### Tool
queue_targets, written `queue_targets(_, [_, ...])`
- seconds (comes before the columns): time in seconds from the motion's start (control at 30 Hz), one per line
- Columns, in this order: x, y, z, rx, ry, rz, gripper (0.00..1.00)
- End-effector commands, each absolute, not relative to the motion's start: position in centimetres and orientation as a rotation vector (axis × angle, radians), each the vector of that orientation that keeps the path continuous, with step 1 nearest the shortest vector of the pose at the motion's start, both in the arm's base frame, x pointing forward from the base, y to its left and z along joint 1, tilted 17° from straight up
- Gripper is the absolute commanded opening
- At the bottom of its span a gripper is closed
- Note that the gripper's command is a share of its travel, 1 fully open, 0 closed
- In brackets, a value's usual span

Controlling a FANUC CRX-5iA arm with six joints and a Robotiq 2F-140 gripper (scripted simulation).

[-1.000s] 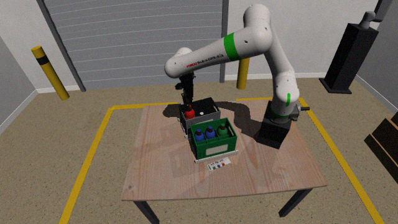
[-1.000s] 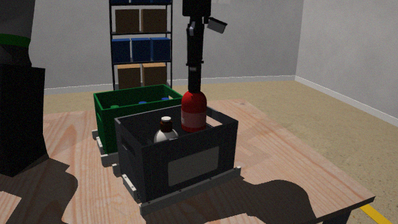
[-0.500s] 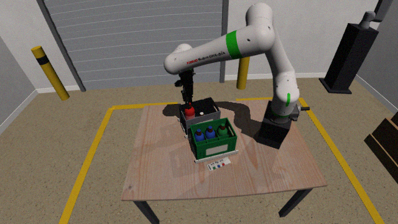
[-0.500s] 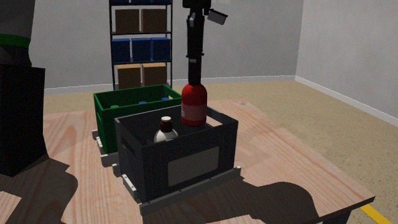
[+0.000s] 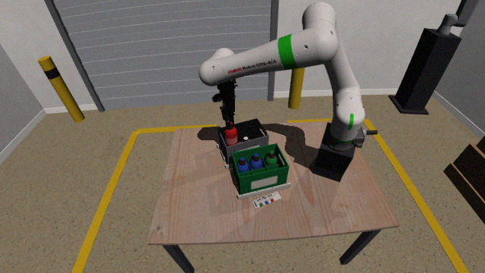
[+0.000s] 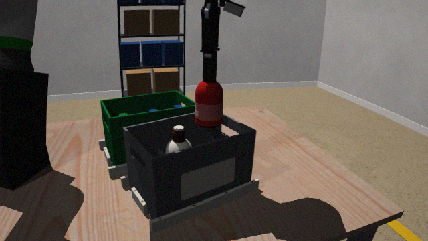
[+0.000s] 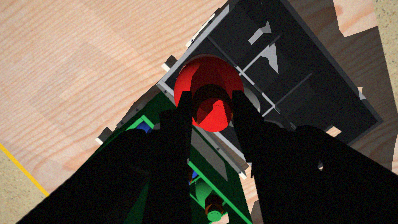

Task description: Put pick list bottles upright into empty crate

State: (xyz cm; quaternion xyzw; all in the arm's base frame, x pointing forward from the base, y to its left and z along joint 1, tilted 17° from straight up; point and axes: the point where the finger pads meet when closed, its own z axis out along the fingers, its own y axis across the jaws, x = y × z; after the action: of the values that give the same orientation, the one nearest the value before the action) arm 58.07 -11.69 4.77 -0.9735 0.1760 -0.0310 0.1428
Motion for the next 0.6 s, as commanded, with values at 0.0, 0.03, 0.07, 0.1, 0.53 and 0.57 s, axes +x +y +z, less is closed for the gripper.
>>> queue_targets(0.0, [58.1, -11.8, 5.0, -2.809, 0.508, -0.092, 0.1])
queue_targets(0.03, [58.1, -11.8, 5.1, -2.809, 0.508, -0.092, 0.1])
queue_targets(0.07, [58.1, -11.9, 5.3, -2.809, 0.508, -0.092, 0.1])
queue_targets(0.1, [58.1, -11.9, 5.4, -2.809, 0.508, -0.092, 0.1])
queue_targets(0.53, [57.8, -12.4, 7.4, -2.809, 0.508, -0.092, 0.1])
queue_targets(0.57, [57.8, -12.4, 7.4, -2.809, 0.508, -0.092, 0.1])
